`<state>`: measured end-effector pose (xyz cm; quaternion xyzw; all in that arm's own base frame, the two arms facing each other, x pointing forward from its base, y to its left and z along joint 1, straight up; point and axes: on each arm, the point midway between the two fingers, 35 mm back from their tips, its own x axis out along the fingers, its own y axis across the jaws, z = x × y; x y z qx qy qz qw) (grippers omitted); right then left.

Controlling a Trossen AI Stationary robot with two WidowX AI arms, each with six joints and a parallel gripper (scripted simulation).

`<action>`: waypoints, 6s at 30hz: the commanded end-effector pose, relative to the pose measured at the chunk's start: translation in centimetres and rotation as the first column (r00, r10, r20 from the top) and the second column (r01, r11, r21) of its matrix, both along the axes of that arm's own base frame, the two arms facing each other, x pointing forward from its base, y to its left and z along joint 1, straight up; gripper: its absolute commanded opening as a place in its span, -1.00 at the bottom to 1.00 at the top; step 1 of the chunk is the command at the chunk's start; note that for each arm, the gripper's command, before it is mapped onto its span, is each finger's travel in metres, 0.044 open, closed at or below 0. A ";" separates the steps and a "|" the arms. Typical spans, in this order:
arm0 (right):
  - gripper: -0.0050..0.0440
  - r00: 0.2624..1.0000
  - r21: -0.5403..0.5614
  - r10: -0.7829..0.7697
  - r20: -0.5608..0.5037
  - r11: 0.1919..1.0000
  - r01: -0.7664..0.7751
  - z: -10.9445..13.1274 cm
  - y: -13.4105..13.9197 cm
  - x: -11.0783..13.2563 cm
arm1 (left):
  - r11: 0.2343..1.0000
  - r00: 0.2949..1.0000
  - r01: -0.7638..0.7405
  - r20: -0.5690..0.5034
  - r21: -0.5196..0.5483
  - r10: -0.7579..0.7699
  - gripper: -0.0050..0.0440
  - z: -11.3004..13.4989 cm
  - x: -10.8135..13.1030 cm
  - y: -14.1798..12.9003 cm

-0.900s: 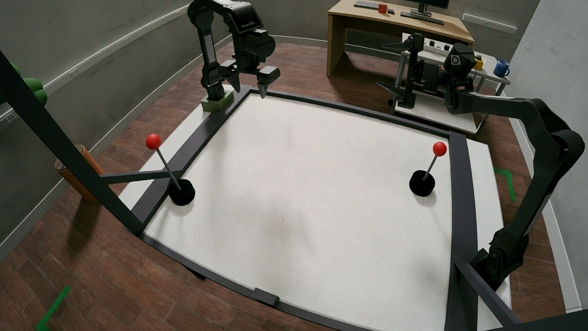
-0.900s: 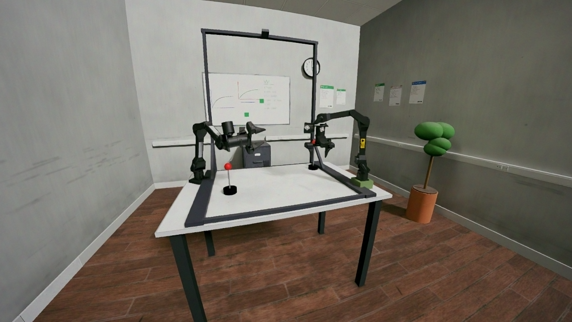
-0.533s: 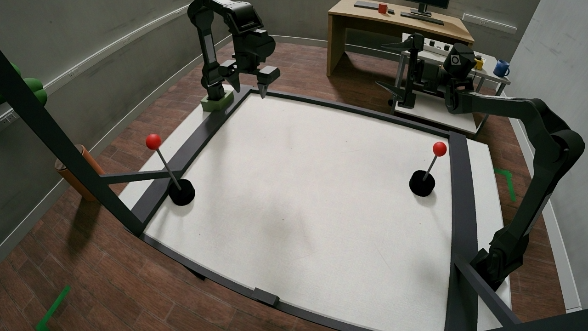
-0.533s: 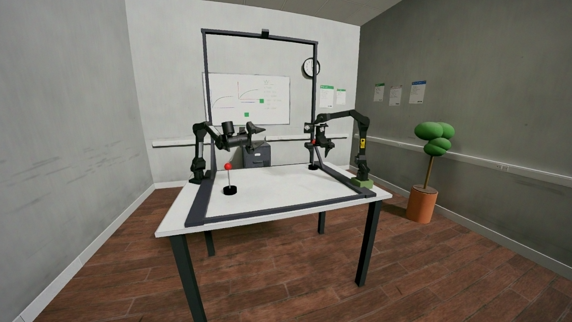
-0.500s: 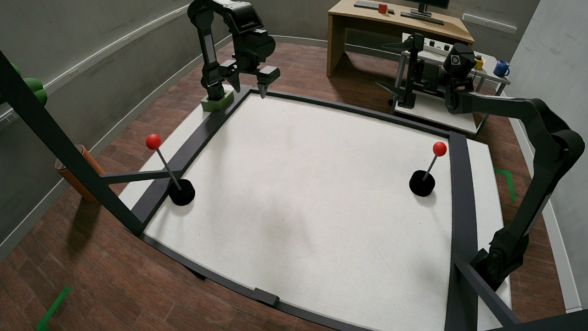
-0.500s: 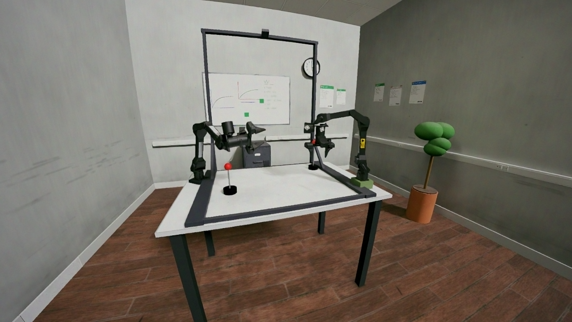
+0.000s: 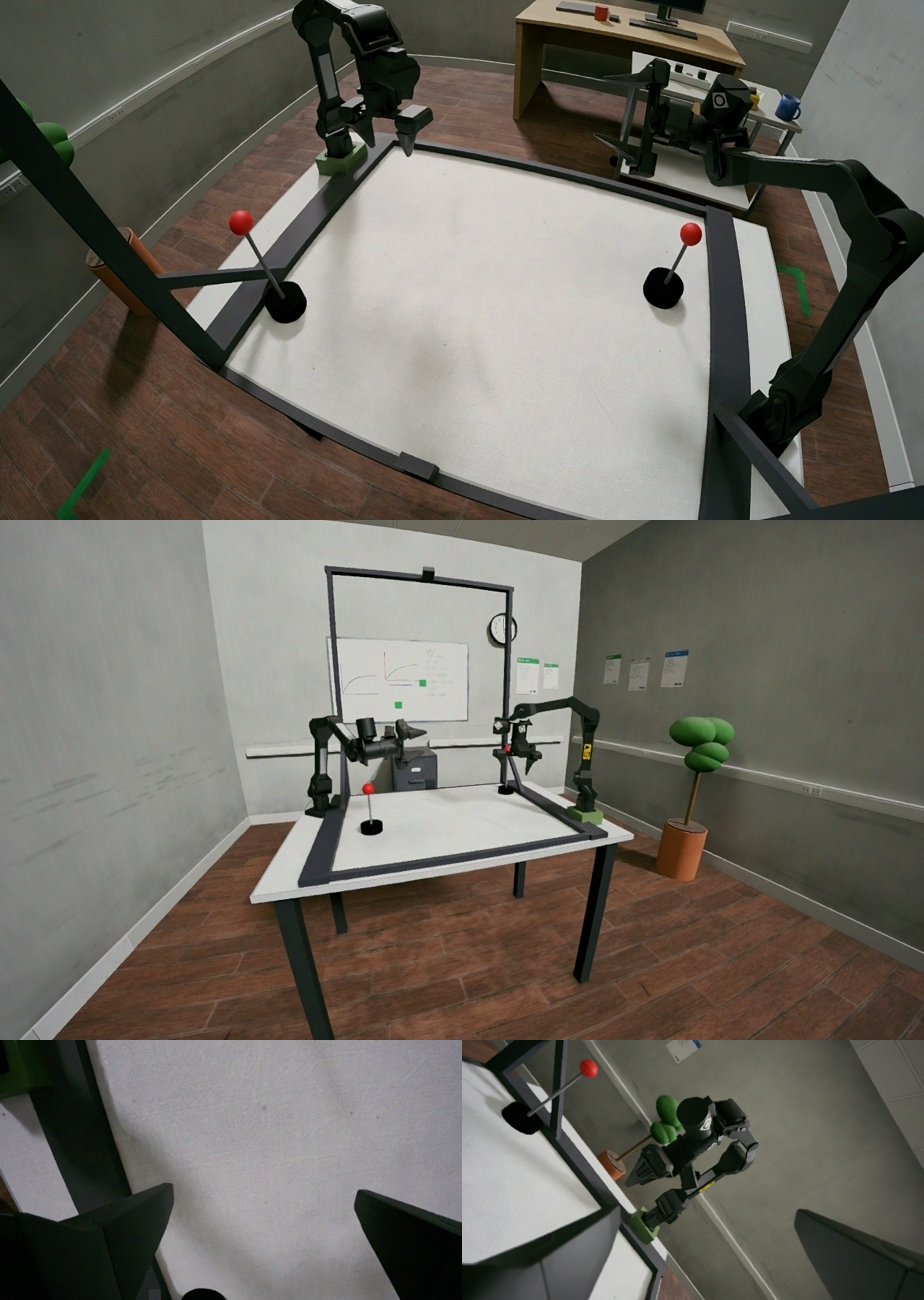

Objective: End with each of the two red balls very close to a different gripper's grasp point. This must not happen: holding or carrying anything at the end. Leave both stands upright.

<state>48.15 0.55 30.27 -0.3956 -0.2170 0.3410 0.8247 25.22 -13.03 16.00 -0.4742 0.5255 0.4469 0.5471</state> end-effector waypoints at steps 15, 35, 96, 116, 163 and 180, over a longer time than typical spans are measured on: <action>1.00 0.860 0.147 -0.365 -0.357 0.887 0.438 -0.9 -1.4 -10.1 | 0.879 0.743 0.444 0.478 0.171 -0.468 1.00 1.5 -5.2 -5.4; 1.00 0.540 0.156 -0.510 -0.669 0.614 0.773 -1.4 -3.2 -17.2 | 0.647 0.261 0.622 0.663 0.440 -0.702 1.00 1.5 -8.7 -9.3; 1.00 -0.025 -0.148 -0.393 -0.919 0.285 0.947 -7.0 -4.9 -24.7 | 0.069 -0.915 0.131 0.148 0.989 -0.375 1.00 1.9 -13.9 -18.5; 1.00 -0.025 -0.148 -0.393 -0.919 0.285 0.947 -7.0 -4.9 -24.7 | 0.069 -0.915 0.135 0.151 0.988 -0.374 1.00 1.8 -13.9 -18.5; 1.00 -0.025 -0.148 -0.393 -0.919 0.285 0.947 -7.0 -4.9 -24.7 | 0.081 -0.915 0.131 0.152 0.988 -0.373 1.00 2.3 -10.5 -28.4; 1.00 -0.025 -0.148 -0.393 -0.919 0.285 0.947 -7.0 -4.9 -24.7 | 0.081 -0.915 0.131 0.152 0.988 -0.373 1.00 2.3 -9.9 -29.9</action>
